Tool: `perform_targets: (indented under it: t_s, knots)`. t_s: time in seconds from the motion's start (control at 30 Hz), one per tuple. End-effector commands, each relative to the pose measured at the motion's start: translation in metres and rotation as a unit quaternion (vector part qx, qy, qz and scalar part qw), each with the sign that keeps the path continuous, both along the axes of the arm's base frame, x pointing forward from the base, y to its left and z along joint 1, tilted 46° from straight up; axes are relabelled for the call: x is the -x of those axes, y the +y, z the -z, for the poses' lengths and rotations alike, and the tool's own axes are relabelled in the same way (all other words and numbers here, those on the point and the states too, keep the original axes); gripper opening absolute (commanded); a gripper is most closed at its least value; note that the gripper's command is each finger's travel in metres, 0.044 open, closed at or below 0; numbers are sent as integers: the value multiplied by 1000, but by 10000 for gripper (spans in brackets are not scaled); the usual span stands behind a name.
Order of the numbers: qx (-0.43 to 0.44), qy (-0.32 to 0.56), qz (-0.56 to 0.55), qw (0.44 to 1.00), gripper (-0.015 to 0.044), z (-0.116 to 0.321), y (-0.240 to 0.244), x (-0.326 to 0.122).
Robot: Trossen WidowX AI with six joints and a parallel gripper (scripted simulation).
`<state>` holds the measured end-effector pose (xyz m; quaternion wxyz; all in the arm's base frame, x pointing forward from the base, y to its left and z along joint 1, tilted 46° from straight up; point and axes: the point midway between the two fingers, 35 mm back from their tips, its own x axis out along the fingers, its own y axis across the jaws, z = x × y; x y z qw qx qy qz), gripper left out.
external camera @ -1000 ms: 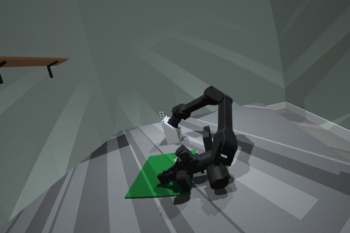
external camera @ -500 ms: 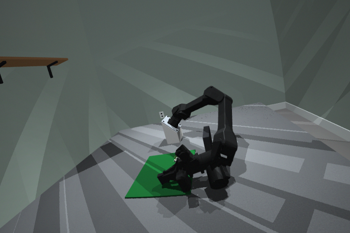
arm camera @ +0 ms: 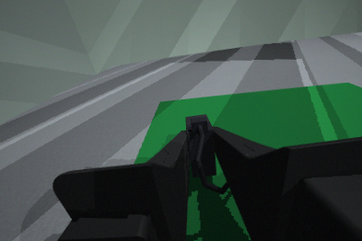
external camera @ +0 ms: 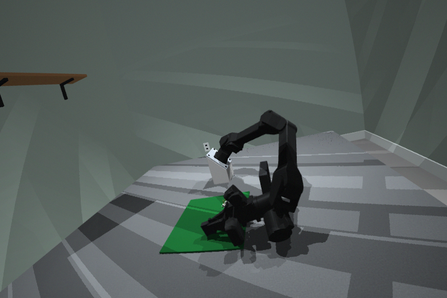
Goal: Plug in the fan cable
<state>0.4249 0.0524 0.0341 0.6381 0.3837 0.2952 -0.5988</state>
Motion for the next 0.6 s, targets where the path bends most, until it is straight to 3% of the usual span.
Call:
perform_targets:
  t_s: [0.0,0.17,0.37,0.57]
  knots:
    - [0,0,0,1000,0,0,0,0]
    - [0,0,0,1000,0,0,0,0]
    - [0,0,0,1000,140,0,0,0]
    - [0,0,0,1000,140,0,0,0]
